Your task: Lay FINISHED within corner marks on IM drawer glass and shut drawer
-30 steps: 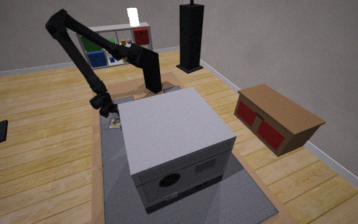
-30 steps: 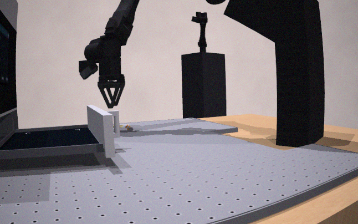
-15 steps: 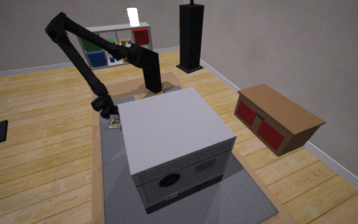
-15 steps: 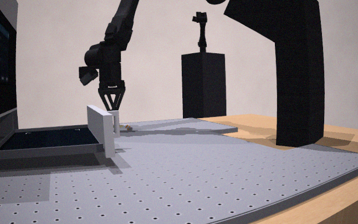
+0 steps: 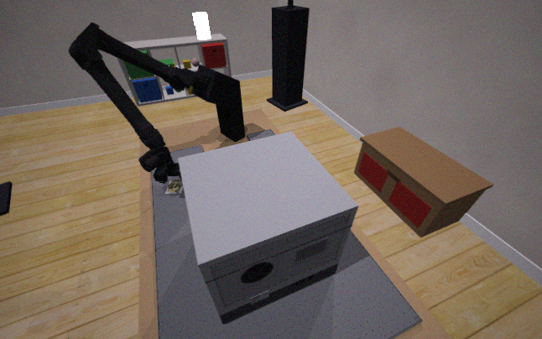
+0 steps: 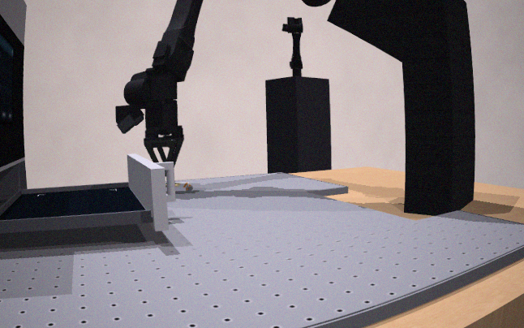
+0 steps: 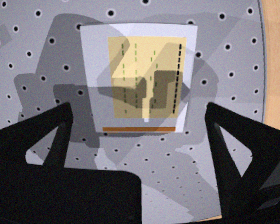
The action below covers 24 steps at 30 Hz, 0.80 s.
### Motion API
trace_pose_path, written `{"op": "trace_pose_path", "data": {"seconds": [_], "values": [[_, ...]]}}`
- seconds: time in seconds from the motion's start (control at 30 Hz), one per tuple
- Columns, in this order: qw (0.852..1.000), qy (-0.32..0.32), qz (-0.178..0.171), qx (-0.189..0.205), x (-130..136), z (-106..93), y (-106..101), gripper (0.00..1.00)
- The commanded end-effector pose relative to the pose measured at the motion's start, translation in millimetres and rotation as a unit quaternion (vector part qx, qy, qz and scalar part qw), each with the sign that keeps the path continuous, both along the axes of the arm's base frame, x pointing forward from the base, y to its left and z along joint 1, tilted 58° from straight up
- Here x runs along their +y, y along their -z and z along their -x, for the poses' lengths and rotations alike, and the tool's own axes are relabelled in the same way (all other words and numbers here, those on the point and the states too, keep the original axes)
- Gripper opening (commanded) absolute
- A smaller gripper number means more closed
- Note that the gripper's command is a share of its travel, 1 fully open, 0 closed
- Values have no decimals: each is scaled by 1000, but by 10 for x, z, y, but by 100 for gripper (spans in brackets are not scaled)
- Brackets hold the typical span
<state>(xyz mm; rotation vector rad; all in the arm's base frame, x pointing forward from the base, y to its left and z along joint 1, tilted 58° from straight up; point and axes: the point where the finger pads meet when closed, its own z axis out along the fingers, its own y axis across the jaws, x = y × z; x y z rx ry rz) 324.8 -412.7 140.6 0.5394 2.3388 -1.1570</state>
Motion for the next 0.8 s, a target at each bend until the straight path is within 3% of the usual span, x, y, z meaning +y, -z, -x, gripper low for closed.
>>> {"op": "trace_pose_path", "data": {"seconds": [0.0, 0.2, 0.23, 0.4, 0.77], "values": [[1000, -5, 6, 2, -65, -41, 17, 100], [1000, -1, 6, 2, -136, -17, 46, 100], [1000, -15, 10, -2, -43, -137, 5, 100], [1000, -1, 6, 2, -201, -35, 89, 100], [1000, -1, 6, 2, -299, -61, 155, 100]]}}
